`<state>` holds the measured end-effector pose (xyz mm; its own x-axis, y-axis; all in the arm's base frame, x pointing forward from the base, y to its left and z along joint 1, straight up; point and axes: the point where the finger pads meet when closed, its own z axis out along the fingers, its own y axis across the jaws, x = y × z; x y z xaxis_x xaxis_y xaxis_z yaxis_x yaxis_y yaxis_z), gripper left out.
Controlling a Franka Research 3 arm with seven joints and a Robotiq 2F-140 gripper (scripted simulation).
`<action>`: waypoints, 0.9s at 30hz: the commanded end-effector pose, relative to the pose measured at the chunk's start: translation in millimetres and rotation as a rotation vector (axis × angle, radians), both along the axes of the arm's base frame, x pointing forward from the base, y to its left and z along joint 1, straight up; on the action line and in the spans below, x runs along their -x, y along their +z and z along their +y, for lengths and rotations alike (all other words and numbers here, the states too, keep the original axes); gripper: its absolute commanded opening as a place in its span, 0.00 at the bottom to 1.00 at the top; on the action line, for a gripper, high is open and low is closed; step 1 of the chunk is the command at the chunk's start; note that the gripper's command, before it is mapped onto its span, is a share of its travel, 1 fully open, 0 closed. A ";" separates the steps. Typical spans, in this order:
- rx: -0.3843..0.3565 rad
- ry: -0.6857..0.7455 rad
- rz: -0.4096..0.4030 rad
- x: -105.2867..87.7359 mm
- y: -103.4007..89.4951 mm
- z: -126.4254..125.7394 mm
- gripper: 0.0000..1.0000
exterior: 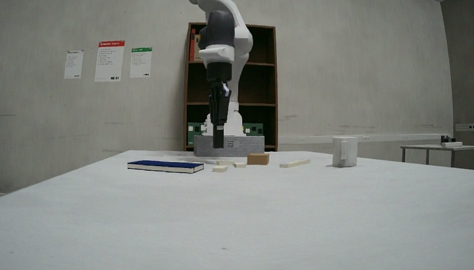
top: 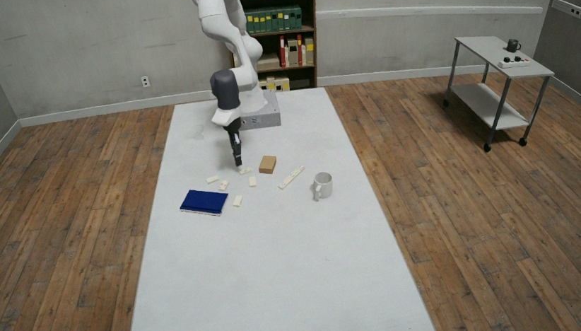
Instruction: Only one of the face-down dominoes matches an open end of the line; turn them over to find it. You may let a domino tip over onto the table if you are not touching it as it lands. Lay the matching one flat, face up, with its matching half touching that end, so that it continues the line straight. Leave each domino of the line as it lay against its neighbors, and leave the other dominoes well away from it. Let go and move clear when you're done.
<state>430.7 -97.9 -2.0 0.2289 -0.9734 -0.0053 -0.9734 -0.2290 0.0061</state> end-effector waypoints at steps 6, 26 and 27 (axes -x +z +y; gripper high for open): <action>0.000 -0.007 -0.004 -1.2 16.0 1.2 0.10; 0.000 -0.007 -0.003 -1.4 69.8 1.0 1.00; 0.000 -0.007 -0.003 -1.4 69.8 1.0 1.00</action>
